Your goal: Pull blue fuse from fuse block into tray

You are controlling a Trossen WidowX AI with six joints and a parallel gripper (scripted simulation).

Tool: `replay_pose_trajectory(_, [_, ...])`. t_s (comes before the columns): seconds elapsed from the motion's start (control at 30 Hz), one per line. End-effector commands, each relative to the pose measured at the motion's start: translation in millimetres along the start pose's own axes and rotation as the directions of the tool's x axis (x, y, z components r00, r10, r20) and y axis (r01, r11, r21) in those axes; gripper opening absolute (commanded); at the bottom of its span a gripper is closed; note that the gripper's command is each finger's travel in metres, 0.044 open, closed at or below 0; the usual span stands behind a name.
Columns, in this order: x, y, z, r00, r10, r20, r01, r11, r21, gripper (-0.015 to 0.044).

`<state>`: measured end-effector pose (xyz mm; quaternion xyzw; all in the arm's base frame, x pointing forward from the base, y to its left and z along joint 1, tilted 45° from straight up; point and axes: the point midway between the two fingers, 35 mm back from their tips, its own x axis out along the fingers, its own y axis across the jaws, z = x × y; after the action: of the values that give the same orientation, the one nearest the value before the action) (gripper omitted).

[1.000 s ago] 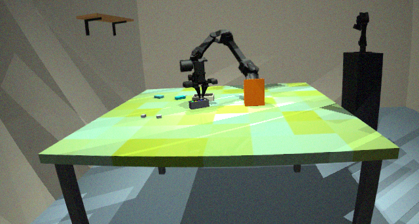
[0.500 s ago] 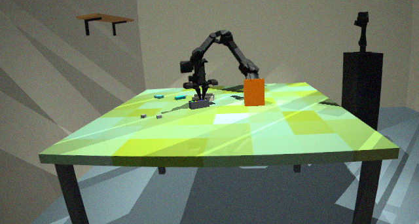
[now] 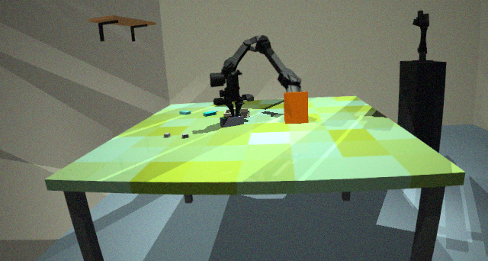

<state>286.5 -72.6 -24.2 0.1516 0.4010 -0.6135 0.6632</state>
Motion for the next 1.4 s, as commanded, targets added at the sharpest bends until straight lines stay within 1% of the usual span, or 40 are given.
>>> replay_pose_trajectory(0.0, [0.0,0.0,0.0,1.0,0.0,0.0,0.0,1.0,0.0,0.0058])
replay_pose_trajectory(0.3, [0.0,0.0,0.0,1.0,0.0,0.0,0.0,1.0,0.0,0.0])
replay_pose_trajectory(1.37, [-13.4,0.8,-0.1,1.0,0.0,0.0,0.0,1.0,-0.002,0.0])
